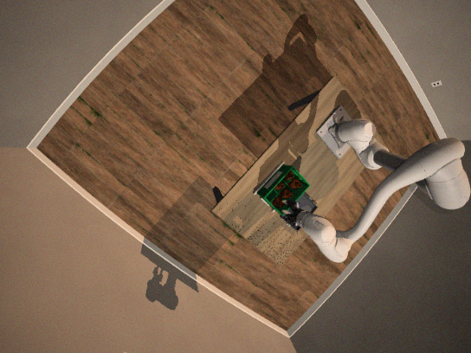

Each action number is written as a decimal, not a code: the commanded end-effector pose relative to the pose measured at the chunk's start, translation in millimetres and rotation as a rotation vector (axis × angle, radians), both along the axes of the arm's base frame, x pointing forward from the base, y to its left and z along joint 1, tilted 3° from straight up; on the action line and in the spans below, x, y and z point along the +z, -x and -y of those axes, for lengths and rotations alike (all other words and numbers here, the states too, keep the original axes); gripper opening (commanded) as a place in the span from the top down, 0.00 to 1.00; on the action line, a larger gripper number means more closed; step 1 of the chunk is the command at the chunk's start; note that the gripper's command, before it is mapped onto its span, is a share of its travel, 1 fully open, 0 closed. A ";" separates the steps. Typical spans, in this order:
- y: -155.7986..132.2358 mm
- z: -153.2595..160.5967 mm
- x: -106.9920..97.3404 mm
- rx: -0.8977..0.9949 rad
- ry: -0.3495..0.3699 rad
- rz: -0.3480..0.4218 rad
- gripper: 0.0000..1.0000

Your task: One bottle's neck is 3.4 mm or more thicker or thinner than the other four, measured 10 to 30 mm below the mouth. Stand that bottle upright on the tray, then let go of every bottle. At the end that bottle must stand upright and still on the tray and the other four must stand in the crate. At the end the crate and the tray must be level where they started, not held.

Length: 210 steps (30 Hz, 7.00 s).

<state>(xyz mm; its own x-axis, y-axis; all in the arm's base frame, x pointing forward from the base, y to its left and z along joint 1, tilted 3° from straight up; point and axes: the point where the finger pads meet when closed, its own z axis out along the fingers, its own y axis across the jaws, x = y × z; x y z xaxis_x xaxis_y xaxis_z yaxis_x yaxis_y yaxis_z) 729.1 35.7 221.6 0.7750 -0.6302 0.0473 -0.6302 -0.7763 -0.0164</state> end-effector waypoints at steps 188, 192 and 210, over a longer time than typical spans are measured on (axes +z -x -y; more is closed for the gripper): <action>-1.9 0.7 -41.2 0.000 0.000 0.000 0.62; -1.9 0.7 -41.2 0.000 0.000 0.000 0.62; -1.8 0.6 -38.7 0.000 0.000 0.000 0.62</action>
